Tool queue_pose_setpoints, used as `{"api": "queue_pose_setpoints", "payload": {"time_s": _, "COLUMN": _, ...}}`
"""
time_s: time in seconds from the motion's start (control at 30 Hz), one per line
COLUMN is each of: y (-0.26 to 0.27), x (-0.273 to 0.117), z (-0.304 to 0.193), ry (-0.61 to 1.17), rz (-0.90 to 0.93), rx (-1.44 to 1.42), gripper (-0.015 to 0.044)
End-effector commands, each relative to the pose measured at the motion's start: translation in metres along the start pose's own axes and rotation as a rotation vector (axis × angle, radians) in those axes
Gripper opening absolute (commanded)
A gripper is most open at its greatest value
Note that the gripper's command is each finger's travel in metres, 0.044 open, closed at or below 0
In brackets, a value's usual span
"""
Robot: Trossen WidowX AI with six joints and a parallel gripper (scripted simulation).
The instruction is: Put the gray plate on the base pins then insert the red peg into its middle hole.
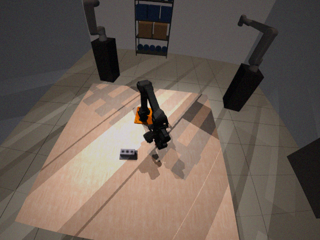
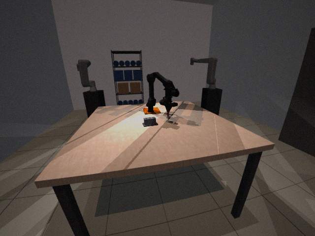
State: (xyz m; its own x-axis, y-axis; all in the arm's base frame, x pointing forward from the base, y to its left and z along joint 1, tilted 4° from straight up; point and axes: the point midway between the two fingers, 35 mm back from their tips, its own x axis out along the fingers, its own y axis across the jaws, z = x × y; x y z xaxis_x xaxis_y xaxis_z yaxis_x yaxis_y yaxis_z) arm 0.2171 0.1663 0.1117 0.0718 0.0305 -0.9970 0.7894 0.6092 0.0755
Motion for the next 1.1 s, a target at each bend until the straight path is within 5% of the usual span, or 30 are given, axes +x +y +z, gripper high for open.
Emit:
{"api": "queue_pose_setpoints", "payload": {"time_s": 0.0, "y": 0.002, "x": -0.014, "z": 0.0, "ry": -0.003, "rz": 0.008, "rx": -0.001, "gripper": 0.0}}
{"api": "queue_pose_setpoints", "payload": {"time_s": 0.4, "y": 0.004, "x": -0.051, "z": 0.0, "ry": -0.003, "rz": 0.008, "rx": -0.001, "gripper": 0.0}}
{"api": "queue_pose_setpoints", "payload": {"time_s": 1.07, "y": 0.015, "x": -0.043, "z": 0.047, "ry": 0.004, "rz": 0.011, "rx": -0.002, "gripper": 0.0}}
